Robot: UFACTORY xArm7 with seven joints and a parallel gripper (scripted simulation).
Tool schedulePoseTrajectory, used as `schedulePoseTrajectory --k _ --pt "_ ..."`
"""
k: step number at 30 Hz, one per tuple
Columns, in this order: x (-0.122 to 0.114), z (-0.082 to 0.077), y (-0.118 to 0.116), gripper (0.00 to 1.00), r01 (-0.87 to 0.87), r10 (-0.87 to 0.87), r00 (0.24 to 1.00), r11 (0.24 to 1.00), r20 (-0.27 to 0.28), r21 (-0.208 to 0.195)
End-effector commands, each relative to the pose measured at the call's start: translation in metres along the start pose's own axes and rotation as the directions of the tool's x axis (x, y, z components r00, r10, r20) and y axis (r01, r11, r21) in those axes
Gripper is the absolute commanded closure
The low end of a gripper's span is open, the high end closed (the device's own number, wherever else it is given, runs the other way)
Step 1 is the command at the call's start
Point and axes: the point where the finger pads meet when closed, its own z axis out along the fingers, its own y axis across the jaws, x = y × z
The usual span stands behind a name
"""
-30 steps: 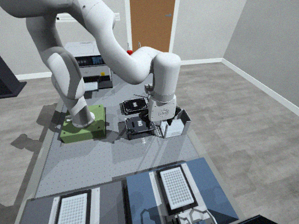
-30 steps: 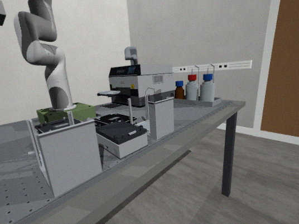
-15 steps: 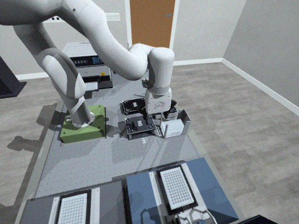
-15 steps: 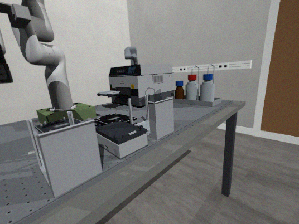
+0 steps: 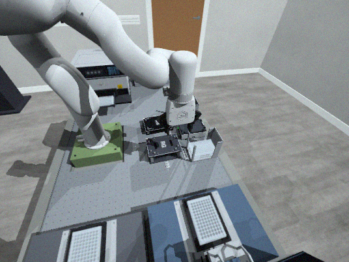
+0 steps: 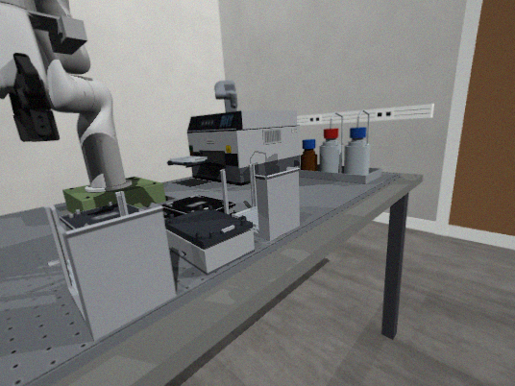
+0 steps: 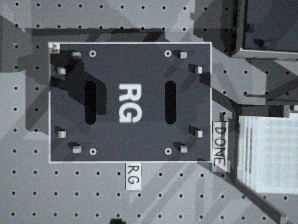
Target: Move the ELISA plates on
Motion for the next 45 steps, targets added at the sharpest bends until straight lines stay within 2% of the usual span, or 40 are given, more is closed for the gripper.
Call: schedulePoseTrajectory --k 1,6,38,45 --pt "0.014 -0.001 0.0 0.0 -0.001 0.001 1.0 1.0 0.002 -0.005" --pt "0.025 -0.001 0.0 0.0 -0.001 0.001 1.0 1.0 0.002 -0.005" --pt "0.115 -0.001 -0.04 0.0 -0.001 0.001 1.0 1.0 0.002 -0.005" --pt "0.129 -0.001 -0.046 0.0 -0.001 0.001 1.0 1.0 0.002 -0.005"
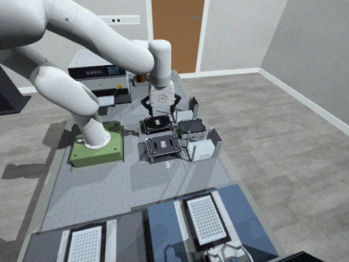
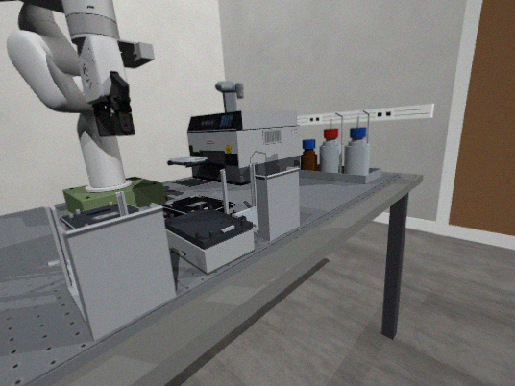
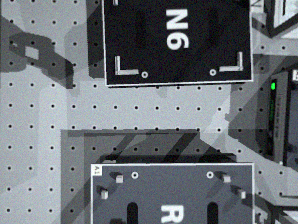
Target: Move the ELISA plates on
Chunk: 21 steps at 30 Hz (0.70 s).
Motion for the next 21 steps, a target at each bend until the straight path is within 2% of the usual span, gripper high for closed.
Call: schedulePoseTrajectory --k 1,10,21 --pt "0.011 -0.001 -0.004 0.0 0.0 0.0 1.0 1.0 0.0 -0.004" --pt "0.038 -0.001 -0.016 0.0 0.0 0.0 1.0 1.0 0.0 -0.004" --pt "0.058 -0.001 -0.025 0.0 0.0 0.0 1.0 1.0 0.0 -0.004"
